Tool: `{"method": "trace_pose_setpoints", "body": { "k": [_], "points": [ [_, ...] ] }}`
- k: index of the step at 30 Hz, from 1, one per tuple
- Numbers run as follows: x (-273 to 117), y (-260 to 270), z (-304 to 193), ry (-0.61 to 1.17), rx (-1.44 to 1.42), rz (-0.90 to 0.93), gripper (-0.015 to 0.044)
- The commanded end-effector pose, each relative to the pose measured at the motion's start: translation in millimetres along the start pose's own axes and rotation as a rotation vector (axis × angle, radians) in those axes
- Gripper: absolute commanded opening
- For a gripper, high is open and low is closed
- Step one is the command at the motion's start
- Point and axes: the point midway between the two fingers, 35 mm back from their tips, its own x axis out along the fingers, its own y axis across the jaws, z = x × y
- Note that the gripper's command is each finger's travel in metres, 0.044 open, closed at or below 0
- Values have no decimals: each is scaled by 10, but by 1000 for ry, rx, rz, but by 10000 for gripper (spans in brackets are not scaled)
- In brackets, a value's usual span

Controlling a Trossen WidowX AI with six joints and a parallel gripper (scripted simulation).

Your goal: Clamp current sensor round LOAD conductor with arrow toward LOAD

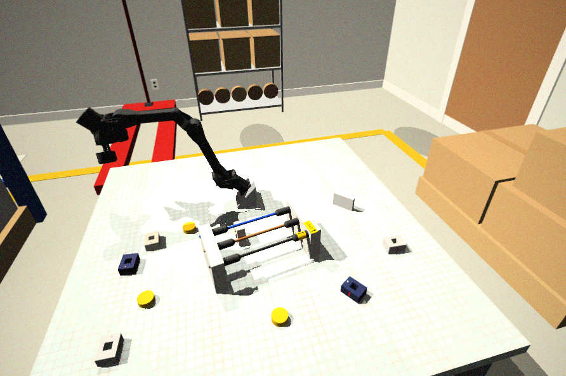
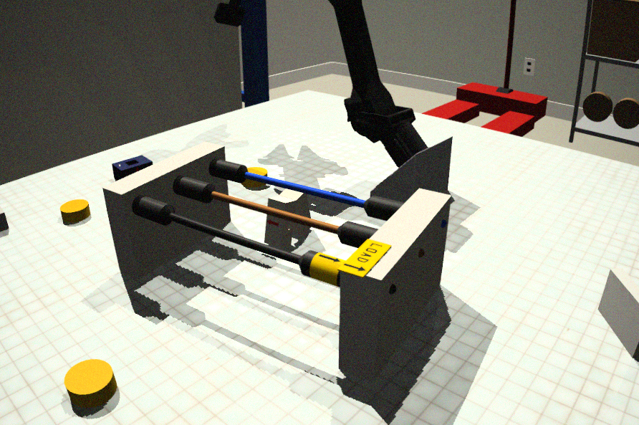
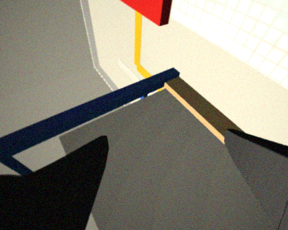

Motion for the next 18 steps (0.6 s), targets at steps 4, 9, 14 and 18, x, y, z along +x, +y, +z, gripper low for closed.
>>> {"method": "trace_pose_setpoints", "body": {
  "k": [4, 9, 14, 18],
  "points": [
    [-13, -310, -162, 105, -138, -100, 440],
    [-200, -939, -469, 360, -410, -254, 440],
    [-597, -1581, -703, 672, -677, -338, 440],
    [-1058, -2043, -805, 955, -867, -341, 440]
  ]
}}
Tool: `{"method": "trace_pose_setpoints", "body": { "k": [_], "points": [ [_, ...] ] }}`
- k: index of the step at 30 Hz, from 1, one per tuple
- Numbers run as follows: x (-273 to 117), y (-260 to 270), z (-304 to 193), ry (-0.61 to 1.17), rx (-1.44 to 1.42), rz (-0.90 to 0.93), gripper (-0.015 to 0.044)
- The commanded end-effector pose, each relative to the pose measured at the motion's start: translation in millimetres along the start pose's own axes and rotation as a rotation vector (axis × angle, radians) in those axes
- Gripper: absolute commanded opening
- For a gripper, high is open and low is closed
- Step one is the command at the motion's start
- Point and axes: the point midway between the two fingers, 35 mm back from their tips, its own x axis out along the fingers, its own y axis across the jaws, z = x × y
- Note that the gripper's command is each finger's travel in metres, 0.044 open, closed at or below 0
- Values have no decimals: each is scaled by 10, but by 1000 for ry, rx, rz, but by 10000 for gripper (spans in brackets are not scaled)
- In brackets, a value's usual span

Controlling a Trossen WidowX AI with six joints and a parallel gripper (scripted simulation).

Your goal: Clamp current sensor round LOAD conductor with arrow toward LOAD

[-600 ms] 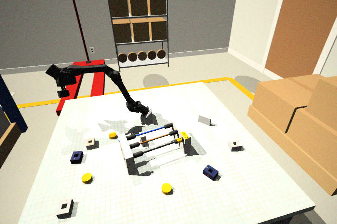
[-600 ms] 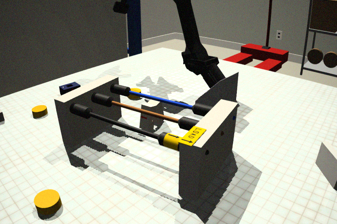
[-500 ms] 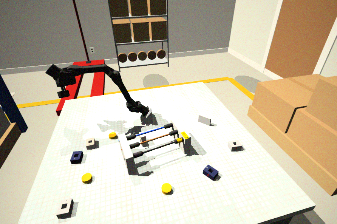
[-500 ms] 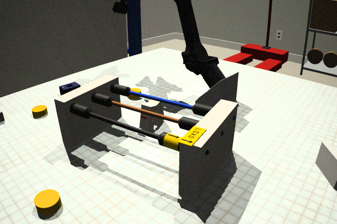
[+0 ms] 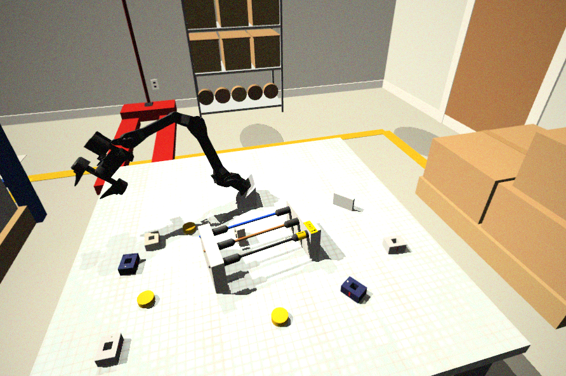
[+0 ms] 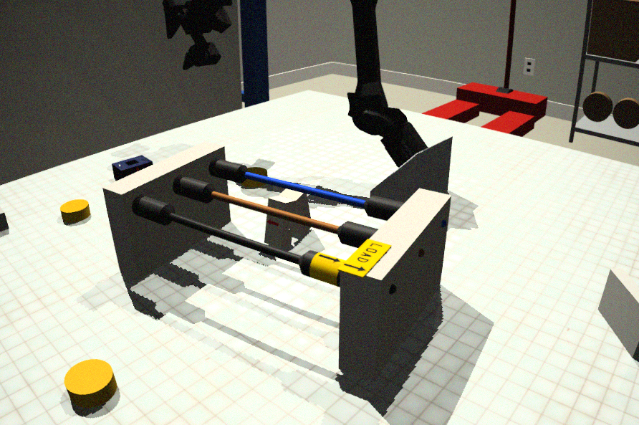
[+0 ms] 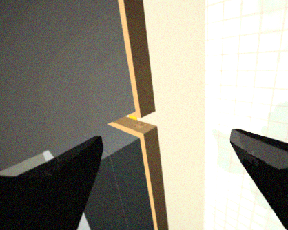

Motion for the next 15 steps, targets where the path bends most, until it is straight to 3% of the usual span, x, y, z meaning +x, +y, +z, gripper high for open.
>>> {"method": "trace_pose_setpoints", "body": {
  "k": [1, 8, 15],
  "points": [
    [-116, -314, -651, 274, -264, 24, 440],
    [-577, -800, -1509, 647, -622, 184, 440],
    [-1329, -1271, -2105, 959, -913, 483, 440]
  ]
}}
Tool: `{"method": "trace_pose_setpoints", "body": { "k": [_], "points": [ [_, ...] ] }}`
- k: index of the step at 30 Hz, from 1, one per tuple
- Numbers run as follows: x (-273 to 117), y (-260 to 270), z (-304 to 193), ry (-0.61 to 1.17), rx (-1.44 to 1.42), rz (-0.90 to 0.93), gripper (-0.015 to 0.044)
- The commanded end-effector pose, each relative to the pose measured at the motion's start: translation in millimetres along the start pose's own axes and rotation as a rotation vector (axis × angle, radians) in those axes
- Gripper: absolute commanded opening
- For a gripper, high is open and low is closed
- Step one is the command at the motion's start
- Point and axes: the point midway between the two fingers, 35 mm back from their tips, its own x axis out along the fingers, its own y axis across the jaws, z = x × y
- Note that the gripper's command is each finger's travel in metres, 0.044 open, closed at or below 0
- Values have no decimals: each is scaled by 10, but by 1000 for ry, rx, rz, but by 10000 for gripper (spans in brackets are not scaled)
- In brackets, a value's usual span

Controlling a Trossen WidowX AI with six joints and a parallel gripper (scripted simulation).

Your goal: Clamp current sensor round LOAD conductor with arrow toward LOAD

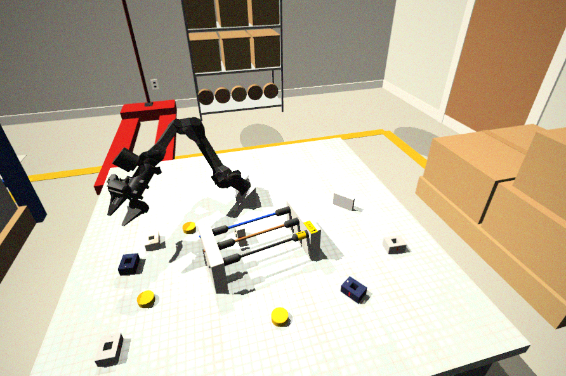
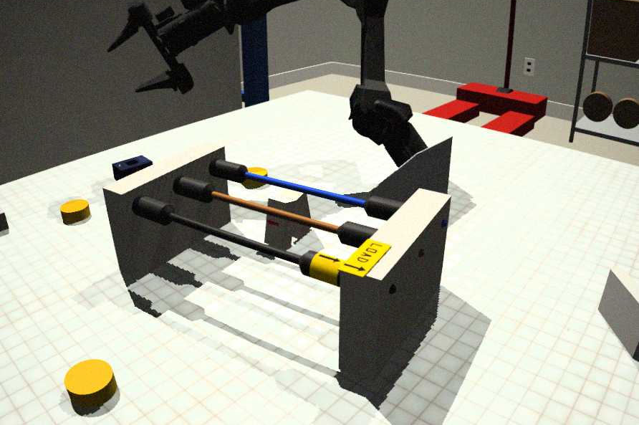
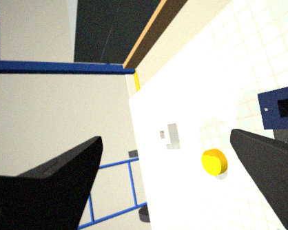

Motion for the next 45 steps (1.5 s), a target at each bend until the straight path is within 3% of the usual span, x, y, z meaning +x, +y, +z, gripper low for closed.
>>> {"method": "trace_pose_setpoints", "body": {
  "k": [1, 9, 12, 21, 27, 34, 45],
  "points": [
    [-146, 239, -732, 166, -263, 218, 440],
    [-721, 524, -1783, 301, -651, 641, 440],
    [-847, 551, -1928, 307, -707, 715, 440],
    [-823, 561, -2021, 347, -714, 702, 440],
    [-767, 585, -2874, 671, -822, 586, 440],
    [-1007, 472, -3836, 971, -1058, 438, 440],
    [-1787, 35, -4974, 1195, -1624, 235, 440]
  ]
}}
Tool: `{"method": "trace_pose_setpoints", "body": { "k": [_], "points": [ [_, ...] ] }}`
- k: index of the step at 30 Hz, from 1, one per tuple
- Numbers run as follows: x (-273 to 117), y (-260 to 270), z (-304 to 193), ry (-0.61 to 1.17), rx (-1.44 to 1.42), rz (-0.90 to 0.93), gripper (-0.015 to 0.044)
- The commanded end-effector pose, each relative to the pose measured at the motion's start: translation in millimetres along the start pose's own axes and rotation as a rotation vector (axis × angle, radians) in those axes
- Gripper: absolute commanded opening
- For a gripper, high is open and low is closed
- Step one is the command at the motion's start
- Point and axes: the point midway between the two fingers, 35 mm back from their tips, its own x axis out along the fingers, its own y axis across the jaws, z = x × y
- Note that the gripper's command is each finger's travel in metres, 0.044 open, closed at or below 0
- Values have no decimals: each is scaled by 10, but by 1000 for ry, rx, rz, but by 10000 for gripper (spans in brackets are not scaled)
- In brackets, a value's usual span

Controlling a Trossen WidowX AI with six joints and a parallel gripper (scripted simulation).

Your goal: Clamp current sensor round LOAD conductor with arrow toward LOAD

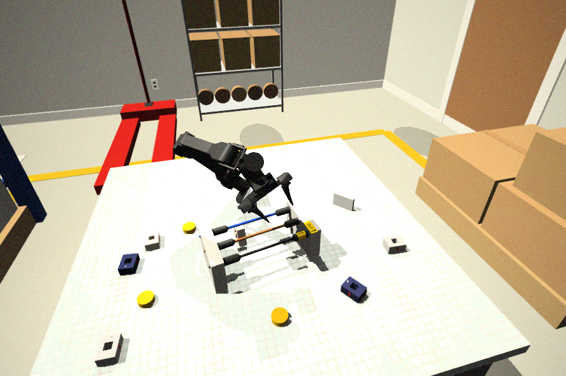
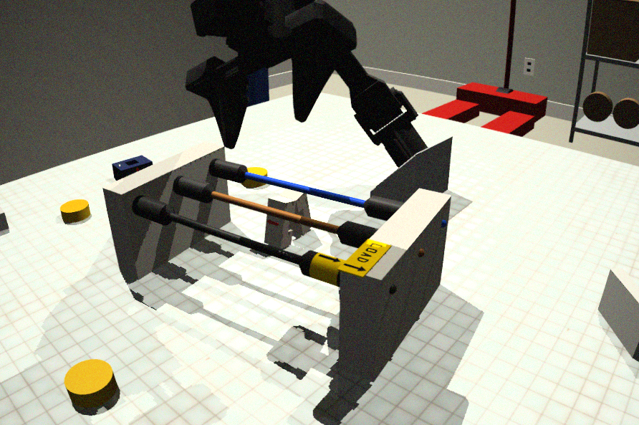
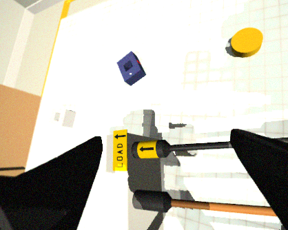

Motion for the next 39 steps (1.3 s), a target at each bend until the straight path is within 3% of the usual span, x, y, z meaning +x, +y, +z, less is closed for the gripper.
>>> {"method": "trace_pose_setpoints", "body": {
  "k": [1, 7, 29, 35, 39],
  "points": [
    [184, 422, -197, 129, -159, -101, 440],
    [369, 914, -532, 257, -401, -261, 440],
    [373, 928, -543, 260, -409, -266, 440],
    [62, 352, -699, 282, -341, -305, 287],
    [-184, -135, -947, 300, -281, -340, 287]
  ]
}}
